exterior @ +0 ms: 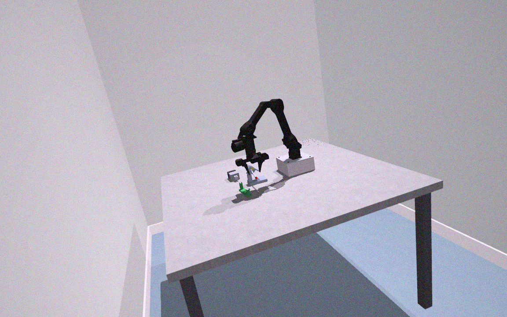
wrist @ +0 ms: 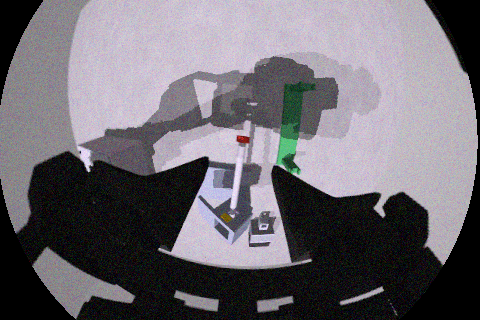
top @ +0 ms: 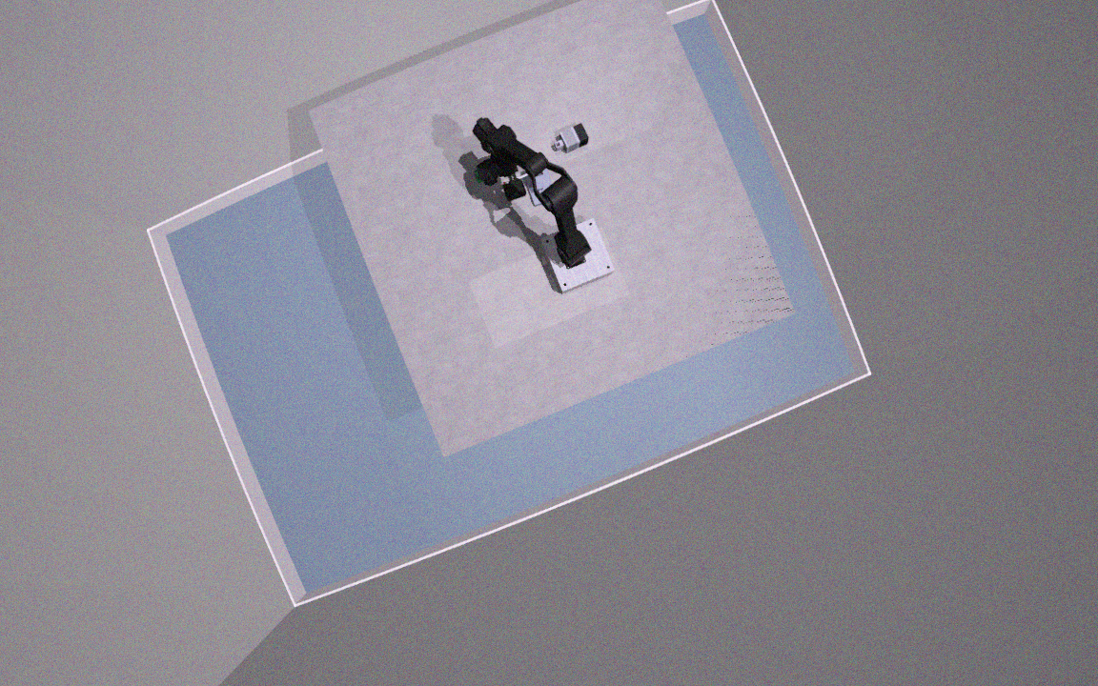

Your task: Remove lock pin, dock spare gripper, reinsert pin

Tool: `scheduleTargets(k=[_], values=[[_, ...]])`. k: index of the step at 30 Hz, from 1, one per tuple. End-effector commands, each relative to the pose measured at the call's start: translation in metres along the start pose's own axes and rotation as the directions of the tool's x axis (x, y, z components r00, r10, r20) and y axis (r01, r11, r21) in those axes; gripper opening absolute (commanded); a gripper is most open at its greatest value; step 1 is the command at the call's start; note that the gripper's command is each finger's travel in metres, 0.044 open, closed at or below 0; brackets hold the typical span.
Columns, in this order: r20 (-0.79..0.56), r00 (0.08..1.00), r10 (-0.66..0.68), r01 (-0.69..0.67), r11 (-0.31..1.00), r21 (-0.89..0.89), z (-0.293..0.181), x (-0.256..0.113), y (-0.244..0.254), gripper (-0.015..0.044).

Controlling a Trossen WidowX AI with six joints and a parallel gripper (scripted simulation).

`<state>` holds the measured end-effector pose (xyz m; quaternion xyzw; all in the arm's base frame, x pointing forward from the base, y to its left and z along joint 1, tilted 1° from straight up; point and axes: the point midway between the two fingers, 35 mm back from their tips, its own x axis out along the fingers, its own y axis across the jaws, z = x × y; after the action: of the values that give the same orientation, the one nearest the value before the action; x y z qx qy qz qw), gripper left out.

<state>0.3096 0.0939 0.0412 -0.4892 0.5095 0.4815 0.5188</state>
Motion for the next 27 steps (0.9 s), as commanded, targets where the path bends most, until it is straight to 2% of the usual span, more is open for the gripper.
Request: scheduleTargets(k=[1, 27], values=[[-0.005, 1.0, 0.004, -0.004, 1.0, 0.002, -0.001, 0.009, 0.0, 0.03], [-0.005, 1.0, 0.005, -0.005, 1.0, 0.002, -0.003, 0.046, 0.001, 0.03]])
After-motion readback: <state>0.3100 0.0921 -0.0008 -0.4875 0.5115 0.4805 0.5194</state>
